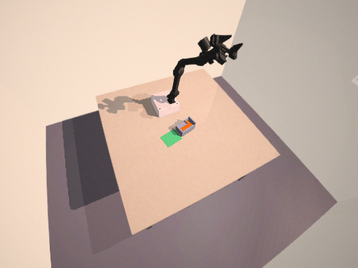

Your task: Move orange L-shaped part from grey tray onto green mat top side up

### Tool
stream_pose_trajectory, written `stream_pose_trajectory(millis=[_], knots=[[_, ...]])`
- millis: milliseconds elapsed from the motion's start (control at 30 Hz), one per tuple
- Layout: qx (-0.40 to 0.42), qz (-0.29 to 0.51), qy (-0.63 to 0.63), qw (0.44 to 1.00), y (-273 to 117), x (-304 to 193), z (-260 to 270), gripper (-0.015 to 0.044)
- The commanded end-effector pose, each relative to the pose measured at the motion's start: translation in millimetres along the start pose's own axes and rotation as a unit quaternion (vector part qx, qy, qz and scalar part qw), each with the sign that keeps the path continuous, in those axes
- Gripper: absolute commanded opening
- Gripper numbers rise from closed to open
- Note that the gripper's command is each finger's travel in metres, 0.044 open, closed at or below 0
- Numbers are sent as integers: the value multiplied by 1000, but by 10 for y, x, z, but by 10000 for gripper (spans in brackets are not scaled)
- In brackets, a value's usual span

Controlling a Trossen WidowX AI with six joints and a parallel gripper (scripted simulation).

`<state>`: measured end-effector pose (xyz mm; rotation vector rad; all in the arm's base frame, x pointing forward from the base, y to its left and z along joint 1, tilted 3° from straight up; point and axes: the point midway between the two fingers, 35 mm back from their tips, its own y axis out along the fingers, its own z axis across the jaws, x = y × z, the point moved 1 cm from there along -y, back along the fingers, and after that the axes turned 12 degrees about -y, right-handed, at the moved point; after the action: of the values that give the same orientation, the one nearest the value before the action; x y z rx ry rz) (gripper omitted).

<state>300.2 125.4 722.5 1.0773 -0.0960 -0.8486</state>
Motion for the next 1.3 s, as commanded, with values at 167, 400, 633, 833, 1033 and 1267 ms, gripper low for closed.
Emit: stream_pose_trajectory(millis=[167,400,633,833,1033,1267], knots=[[-148,-60,-161,974,-177,537,-795,243],[-344,-72,-333,875,-737,1181,-1669,180],[-569,5,-465,678,-1844,1828,-2437,180],[-710,134,-490,488,-2966,2147,-2751,180],[-793,305,-433,300,-4156,2226,-2756,180],[-804,478,-317,159,-5164,2075,-2502,180]])
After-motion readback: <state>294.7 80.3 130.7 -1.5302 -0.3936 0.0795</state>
